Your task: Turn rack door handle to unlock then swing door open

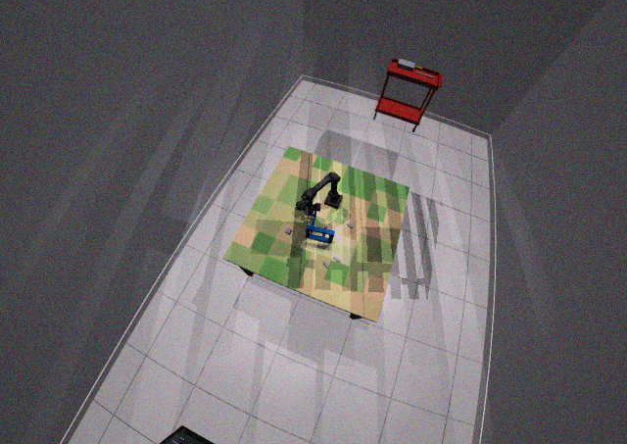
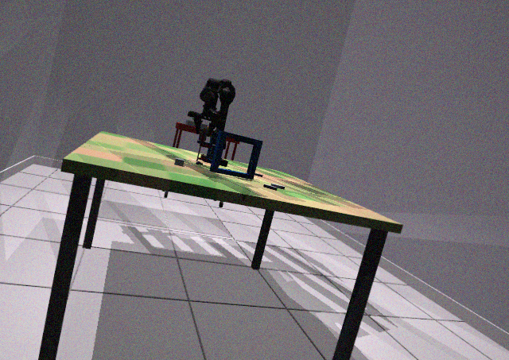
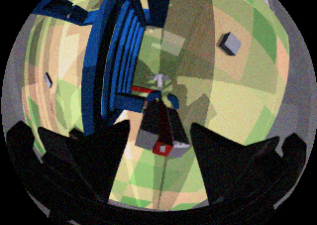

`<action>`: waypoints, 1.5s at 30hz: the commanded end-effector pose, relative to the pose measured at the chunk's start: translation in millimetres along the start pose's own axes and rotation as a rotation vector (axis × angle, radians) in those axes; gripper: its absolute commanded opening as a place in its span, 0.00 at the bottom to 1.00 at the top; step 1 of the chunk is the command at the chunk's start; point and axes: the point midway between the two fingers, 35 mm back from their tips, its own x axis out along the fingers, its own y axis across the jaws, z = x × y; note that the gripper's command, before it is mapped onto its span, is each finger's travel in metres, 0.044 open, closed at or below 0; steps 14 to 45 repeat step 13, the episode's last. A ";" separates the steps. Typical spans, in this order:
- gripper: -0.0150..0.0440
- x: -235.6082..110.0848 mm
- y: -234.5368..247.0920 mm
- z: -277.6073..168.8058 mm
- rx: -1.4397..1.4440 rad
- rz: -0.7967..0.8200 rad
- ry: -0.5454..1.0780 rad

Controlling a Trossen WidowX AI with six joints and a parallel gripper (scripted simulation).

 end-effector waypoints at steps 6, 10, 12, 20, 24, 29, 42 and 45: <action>0.73 -11.4 -0.9 1.5 -0.007 0.002 -0.004; 0.73 -15.9 -1.1 1.5 -0.007 0.002 -0.004; 0.73 -18.2 -1.1 1.5 -0.007 0.002 -0.004; 0.73 -19.3 -1.2 1.5 -0.007 0.002 -0.004; 0.73 -19.3 -1.2 1.5 -0.007 0.002 -0.004; 0.73 -19.3 -1.2 1.5 -0.007 0.002 -0.004; 0.73 -19.3 -1.2 1.5 -0.007 0.002 -0.004; 0.73 -19.3 -1.2 1.5 -0.007 0.002 -0.004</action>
